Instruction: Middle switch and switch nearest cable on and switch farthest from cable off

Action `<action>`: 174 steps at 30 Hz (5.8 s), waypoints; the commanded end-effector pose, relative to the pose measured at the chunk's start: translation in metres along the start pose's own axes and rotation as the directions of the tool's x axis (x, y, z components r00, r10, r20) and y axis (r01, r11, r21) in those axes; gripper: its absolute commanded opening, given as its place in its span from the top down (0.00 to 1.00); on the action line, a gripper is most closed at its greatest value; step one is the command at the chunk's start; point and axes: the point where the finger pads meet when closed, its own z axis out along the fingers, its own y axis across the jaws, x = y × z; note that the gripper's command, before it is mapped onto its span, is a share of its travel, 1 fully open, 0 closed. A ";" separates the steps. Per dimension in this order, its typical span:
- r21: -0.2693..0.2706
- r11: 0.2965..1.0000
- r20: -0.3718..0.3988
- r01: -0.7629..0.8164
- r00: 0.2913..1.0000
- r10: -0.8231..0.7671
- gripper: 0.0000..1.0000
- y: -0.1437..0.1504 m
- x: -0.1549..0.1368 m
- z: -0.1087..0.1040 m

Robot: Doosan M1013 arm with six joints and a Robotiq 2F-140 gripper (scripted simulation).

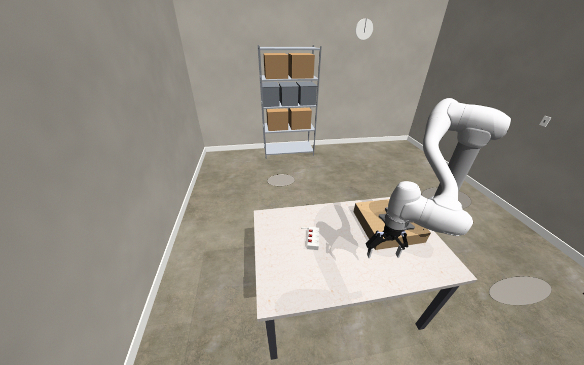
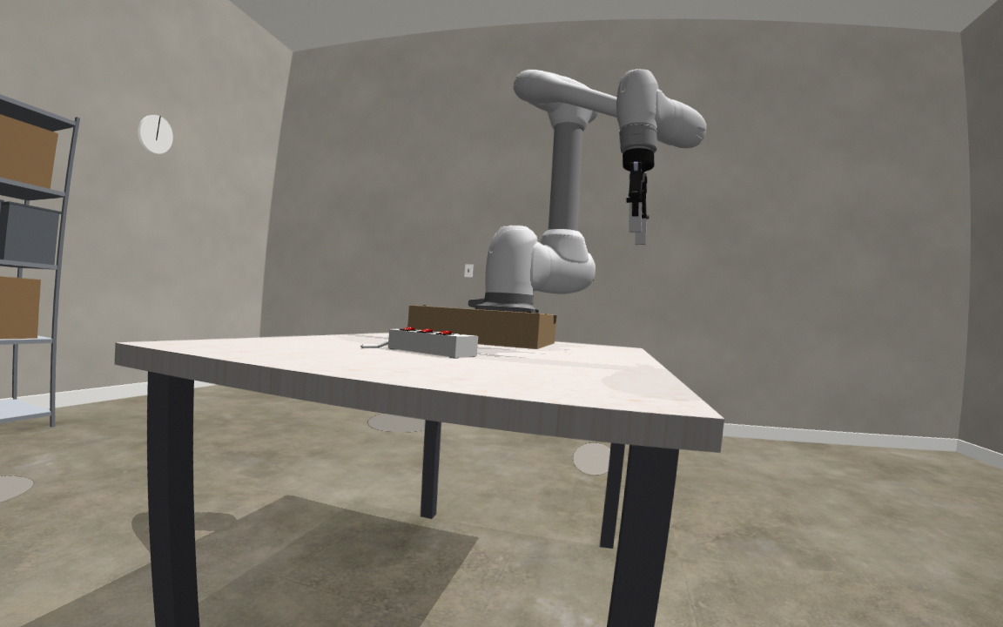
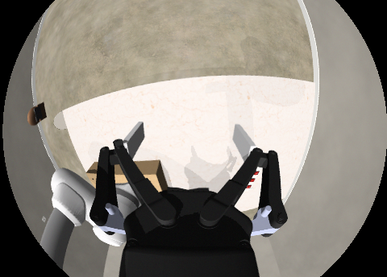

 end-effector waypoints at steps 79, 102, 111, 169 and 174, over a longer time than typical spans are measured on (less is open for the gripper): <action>0.101 0.293 -0.200 0.951 0.308 -0.930 0.00 0.328 -0.349 0.143; 0.078 0.221 -0.224 0.972 0.233 -0.946 0.00 0.336 -0.381 0.154; 0.078 0.221 -0.224 0.972 0.233 -0.946 0.00 0.336 -0.381 0.154; 0.040 -0.136 -0.020 0.990 -0.136 -0.991 0.00 0.318 -0.377 0.107; 0.040 -0.136 -0.020 0.990 -0.136 -0.991 0.00 0.318 -0.377 0.107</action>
